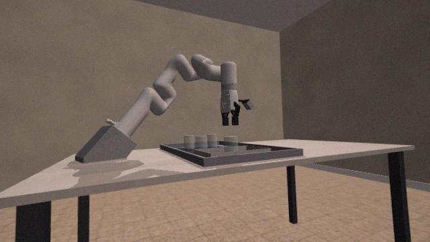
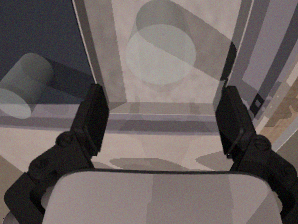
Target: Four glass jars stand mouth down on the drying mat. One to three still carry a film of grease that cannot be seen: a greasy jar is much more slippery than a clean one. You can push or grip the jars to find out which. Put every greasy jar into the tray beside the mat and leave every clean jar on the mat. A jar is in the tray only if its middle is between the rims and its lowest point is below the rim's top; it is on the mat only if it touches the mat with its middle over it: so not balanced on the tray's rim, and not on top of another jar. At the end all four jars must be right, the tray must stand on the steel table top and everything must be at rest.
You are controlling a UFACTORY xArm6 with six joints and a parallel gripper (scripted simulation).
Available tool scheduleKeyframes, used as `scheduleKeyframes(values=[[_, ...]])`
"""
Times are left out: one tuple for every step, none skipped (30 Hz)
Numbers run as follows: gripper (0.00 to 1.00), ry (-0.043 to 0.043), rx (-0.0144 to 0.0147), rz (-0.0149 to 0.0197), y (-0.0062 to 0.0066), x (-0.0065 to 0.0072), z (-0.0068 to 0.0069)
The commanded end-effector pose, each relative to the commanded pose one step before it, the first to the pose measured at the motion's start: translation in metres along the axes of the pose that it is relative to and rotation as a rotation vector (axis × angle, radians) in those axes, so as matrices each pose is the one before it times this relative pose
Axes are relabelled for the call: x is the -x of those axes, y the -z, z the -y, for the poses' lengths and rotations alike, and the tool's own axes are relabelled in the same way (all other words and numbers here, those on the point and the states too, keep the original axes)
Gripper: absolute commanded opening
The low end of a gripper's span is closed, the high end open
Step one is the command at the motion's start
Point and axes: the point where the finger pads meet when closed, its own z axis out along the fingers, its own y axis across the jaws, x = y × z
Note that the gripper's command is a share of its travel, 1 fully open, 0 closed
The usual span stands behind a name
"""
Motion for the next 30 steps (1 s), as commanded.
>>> scheduleKeyframes(values=[[1.00,0.00128,0.00241,-0.00194,0.00818,-0.00093,-0.00055],[1.00,0.00000,0.00000,0.00000,0.00388,0.00000,0.00000],[1.00,0.00000,0.00000,0.00000,0.00388,0.00000,0.00000],[1.00,0.00000,0.00000,0.00000,0.00388,0.00000,0.00000],[1.00,0.00000,0.00000,0.00000,0.00000,0.00000,0.00000],[1.00,0.00000,0.00000,0.00000,0.00000,0.00000,0.00000],[1.00,0.00000,0.00000,0.00000,0.00000,0.00000,0.00000],[1.00,0.00000,0.00000,0.00000,0.00000,0.00000,0.00000],[1.00,0.00000,0.00000,0.00000,0.00000,0.00000,0.00000],[1.00,0.00000,0.00000,0.00000,0.00000,0.00000,0.00000],[1.00,0.00000,0.00000,0.00000,0.00000,0.00000,0.00000],[1.00,0.00000,0.00000,0.00000,0.00000,0.00000,0.00000],[1.00,0.00000,0.00000,0.00000,0.00000,0.00000,0.00000],[1.00,0.00000,0.00000,0.00000,0.00000,0.00000,0.00000],[1.00,0.00000,0.00000,0.00000,0.00000,0.00000,0.00000],[1.00,0.00000,0.00000,0.00000,0.00000,0.00000,0.00000],[1.00,0.00000,0.00000,0.00000,0.00000,0.00000,0.00000],[1.00,0.00000,0.00000,0.00000,0.00000,0.00000,0.00000],[1.00,0.00000,0.00000,0.00000,0.00000,0.00000,0.00000],[1.00,0.00000,0.00000,0.00000,0.00000,0.00144,0.00804],[1.00,0.00000,0.00000,0.00000,0.00000,0.00144,0.00804],[1.00,0.00000,0.00000,0.00000,0.00000,0.00144,0.00804],[1.00,0.00000,0.00000,0.00000,0.00000,0.00144,0.00804],[1.00,0.00000,0.00000,0.00000,0.00000,0.00144,0.00804],[1.00,0.00000,0.00000,0.00000,0.00000,0.00144,0.00804],[1.00,0.00000,0.00000,0.00000,0.00000,0.00144,0.00804],[1.00,0.00000,0.00000,0.00000,0.00000,0.00144,0.00804],[1.00,0.00000,0.00000,0.00000,0.00000,0.00144,0.00804],[1.00,0.00000,0.00000,0.00000,0.00000,0.00144,0.00804],[1.00,0.00000,0.00000,0.00000,0.00000,0.00144,0.00804]])
